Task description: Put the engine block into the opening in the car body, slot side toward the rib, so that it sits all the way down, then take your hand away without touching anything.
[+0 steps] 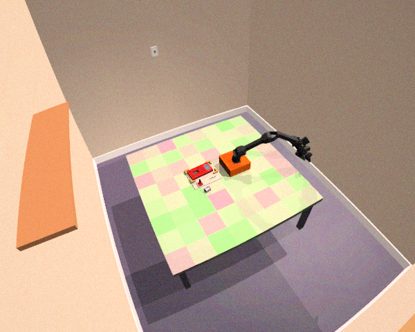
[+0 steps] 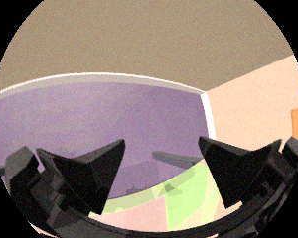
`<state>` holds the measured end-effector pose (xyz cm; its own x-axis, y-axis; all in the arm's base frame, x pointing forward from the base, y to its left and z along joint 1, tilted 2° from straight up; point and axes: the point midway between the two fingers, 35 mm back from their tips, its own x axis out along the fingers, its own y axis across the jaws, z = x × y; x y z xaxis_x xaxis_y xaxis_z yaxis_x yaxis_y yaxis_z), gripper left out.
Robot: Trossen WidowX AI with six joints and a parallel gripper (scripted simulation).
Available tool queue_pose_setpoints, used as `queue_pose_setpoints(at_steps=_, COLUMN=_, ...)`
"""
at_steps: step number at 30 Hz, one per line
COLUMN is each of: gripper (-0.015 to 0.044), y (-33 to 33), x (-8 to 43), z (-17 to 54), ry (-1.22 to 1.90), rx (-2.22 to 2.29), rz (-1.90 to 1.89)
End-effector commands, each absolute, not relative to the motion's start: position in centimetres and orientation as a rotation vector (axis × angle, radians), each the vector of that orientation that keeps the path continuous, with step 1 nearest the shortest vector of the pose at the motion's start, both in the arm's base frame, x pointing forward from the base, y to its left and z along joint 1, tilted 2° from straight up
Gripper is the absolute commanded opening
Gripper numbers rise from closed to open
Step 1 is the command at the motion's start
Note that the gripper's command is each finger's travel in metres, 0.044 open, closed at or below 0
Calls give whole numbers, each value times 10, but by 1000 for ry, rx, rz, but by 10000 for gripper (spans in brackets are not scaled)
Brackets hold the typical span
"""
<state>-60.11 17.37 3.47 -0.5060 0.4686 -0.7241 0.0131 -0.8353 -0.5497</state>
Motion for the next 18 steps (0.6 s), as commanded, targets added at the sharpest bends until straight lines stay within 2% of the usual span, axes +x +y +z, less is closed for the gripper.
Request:
queue_pose_setpoints(at_steps=1, gripper=426, y=174, x=-601, z=35, ry=-730, rx=-1382, rz=2403)
queue_pose_setpoints(at_steps=2, gripper=440, y=176, x=-600, z=35, ry=-724, rx=-1384, rz=2400)
queue_pose_setpoints(at_steps=10, gripper=440, y=274, x=-545, z=37, ry=-512, rx=-1431, rz=2268)
queue_pose_setpoints(at_steps=18, gripper=440, y=370, x=-462, z=41, ry=-249, rx=-1444, rz=2117)
